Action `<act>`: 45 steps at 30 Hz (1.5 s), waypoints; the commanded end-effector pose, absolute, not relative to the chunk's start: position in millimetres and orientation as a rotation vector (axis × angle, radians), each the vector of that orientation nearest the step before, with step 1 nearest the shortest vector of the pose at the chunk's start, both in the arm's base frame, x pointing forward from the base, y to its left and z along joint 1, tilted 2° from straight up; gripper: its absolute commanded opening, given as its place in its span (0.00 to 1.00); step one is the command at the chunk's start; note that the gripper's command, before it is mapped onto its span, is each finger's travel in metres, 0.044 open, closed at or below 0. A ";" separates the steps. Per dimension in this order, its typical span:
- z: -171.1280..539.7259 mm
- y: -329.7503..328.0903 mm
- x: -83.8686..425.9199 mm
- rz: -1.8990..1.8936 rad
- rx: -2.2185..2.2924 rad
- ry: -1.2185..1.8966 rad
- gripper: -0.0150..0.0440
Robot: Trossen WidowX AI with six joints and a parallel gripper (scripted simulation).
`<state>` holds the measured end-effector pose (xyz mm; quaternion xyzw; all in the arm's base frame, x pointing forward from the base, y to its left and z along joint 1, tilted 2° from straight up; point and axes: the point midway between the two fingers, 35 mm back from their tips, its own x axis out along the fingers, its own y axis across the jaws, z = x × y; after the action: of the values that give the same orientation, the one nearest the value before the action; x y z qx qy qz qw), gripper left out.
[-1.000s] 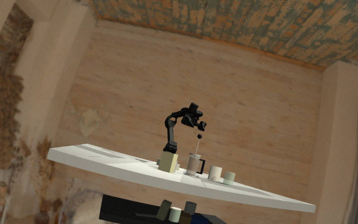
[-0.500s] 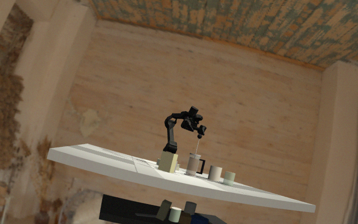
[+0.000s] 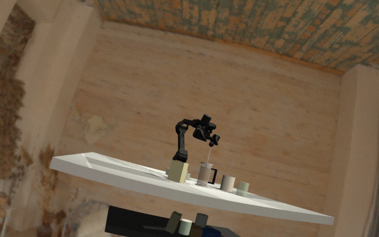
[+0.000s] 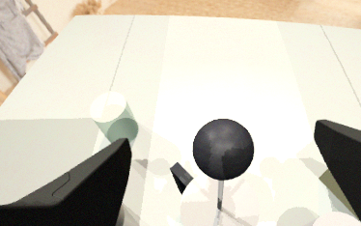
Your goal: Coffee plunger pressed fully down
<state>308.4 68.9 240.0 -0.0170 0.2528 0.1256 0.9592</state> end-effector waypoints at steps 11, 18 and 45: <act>233.1 69.9 313.6 0.250 -0.029 0.521 0.64; 233.1 69.9 313.6 0.250 -0.029 0.521 0.47; 203.3 72.2 318.9 0.250 -0.029 0.521 0.47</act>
<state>320.0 72.5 223.6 -0.0156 0.2343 0.1257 0.9639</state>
